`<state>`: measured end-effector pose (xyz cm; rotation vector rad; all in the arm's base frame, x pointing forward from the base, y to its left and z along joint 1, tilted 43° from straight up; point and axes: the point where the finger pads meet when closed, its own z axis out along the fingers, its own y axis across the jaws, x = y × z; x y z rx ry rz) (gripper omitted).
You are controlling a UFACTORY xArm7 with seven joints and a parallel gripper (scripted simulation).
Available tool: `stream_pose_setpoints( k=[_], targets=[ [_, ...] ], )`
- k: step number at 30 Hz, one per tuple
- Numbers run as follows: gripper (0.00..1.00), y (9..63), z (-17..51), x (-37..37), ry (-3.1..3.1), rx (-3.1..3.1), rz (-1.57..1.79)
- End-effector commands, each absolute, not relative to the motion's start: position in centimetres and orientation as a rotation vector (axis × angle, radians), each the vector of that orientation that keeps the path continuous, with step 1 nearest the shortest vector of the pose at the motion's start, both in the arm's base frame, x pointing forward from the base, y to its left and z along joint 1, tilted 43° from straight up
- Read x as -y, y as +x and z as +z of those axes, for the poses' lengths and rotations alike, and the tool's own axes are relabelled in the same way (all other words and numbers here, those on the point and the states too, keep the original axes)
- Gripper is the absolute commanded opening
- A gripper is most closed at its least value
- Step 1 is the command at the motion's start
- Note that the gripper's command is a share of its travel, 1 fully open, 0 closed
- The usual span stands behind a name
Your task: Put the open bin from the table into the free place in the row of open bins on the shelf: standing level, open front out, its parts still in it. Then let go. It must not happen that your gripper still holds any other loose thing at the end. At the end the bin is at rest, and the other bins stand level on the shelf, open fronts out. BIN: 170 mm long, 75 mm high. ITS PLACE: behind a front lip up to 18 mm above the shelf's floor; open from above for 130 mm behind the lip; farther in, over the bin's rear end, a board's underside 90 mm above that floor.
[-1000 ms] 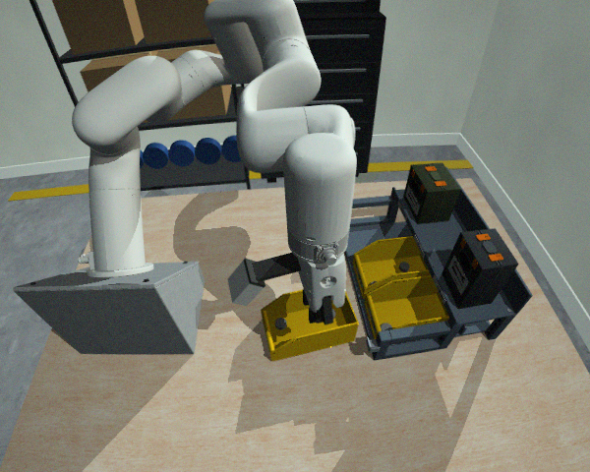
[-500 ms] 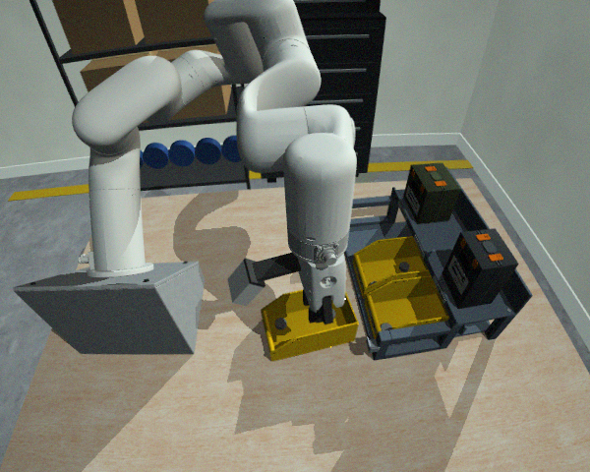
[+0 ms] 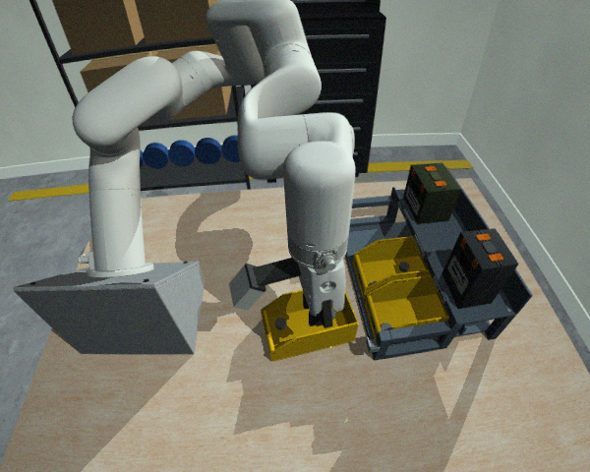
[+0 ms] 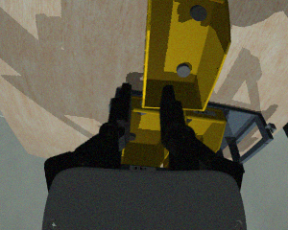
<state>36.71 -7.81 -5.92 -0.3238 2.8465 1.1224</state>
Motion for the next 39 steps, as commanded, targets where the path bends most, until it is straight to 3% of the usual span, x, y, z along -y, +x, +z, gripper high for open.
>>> stream_pose_setpoints(
  k=[1, 39],
  targets=[
    [0.28, 36.7, -7.2, 6.7, -0.323, -2.846, 1.12],
    [0.28, 36.6, -10.4, 3.7, -0.323, -2.846, 1.12]
  ],
)
